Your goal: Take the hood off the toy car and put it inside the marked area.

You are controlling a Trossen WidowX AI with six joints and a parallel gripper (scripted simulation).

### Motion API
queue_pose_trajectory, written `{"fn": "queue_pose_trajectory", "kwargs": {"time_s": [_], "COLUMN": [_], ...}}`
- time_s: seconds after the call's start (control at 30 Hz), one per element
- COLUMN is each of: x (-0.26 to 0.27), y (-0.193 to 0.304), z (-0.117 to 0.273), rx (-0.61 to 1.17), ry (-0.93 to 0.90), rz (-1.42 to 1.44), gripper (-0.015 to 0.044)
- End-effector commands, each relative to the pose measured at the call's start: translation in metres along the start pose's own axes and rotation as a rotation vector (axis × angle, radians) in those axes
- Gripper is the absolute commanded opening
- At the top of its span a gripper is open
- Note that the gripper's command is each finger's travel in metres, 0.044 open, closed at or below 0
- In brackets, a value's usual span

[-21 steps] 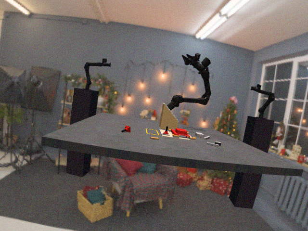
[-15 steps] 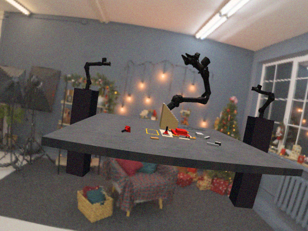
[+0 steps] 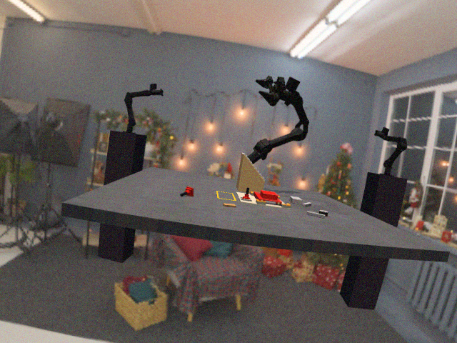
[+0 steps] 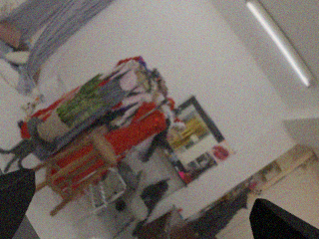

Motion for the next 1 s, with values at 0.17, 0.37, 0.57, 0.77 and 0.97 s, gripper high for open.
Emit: {"fn": "queue_pose_trajectory", "kwargs": {"time_s": [0.17,0.37,0.57,0.77,0.97], "x": [0.112,0.203,0.296,0.382,0.431], "y": [-0.019,-0.019,-0.001,0.036,0.073], "z": [-0.027,-0.030,-0.015,0.019,0.052], "rx": [-0.018,0.032,0.153,0.356,0.555], "ry": [-0.402,-0.716,-1.039,-1.327,-1.520], "rz": [0.107,0.164,0.211,0.266,0.280], "gripper": [0.0440,0.0440,0.0440,0.0440,0.0440]}}
Point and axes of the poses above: the point midway between the two fingers, 35 mm back from their tips, its own z axis back along the fingers, its own x axis across the jaws, y = z × x, the point moved 1 cm from there along z, back along the fingers, and after that the axes turned 11 degrees about z, right-handed, at the moved point
